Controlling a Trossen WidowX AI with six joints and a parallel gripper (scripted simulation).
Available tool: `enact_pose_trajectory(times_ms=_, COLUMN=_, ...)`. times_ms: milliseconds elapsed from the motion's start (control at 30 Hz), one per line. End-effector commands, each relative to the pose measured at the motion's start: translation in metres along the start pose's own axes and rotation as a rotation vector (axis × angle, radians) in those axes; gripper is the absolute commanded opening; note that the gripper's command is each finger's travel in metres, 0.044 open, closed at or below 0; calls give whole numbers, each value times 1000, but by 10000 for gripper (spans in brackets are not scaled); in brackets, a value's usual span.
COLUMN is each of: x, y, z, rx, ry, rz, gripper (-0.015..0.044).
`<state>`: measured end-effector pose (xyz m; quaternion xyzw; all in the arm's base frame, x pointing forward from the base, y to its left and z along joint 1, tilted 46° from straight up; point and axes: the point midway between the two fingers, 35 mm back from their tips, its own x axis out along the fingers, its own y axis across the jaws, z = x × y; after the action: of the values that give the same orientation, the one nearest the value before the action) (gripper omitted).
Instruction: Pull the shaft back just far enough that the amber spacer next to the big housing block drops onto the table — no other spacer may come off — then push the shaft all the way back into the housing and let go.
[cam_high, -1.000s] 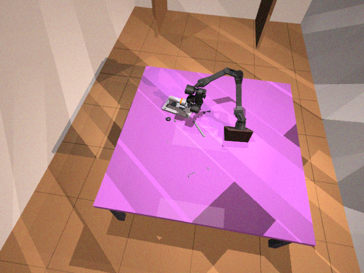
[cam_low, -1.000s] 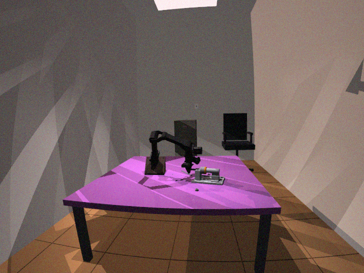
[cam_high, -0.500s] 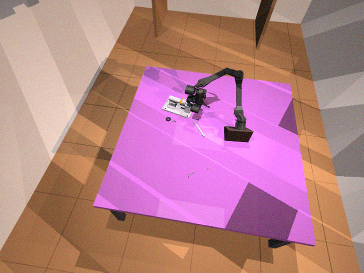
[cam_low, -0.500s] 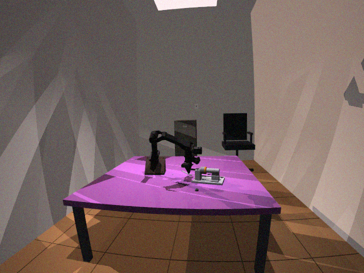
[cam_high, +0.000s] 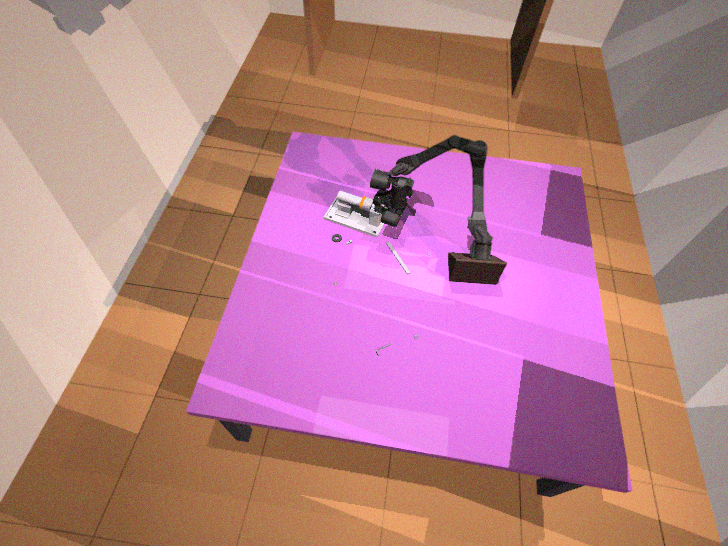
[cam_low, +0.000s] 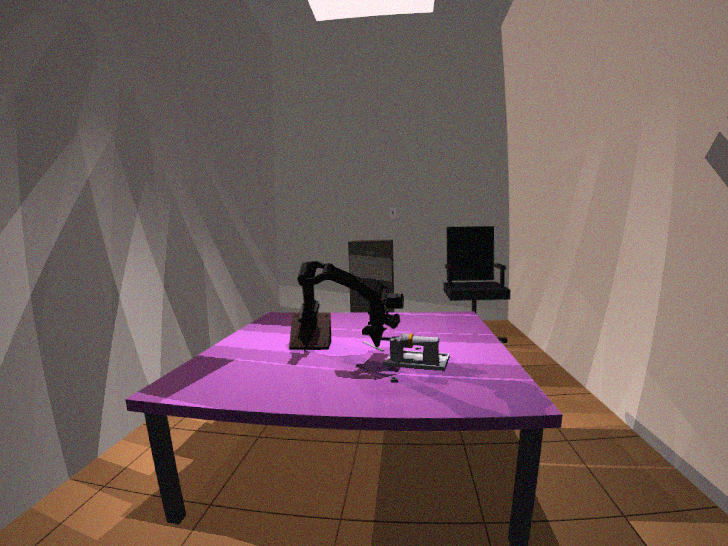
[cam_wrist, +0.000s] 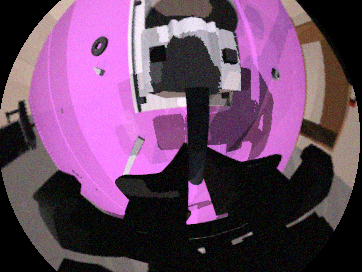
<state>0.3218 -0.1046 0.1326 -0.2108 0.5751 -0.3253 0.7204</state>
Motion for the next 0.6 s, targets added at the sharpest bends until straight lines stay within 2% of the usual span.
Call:
enact_pose_trajectory(times_ms=0, x=0, y=0, z=-1, rx=3, ry=0, rz=-1, gripper=0)
enact_pose_trajectory(times_ms=567, x=0, y=0, z=-3, rx=3, ry=0, rz=-1, gripper=0)
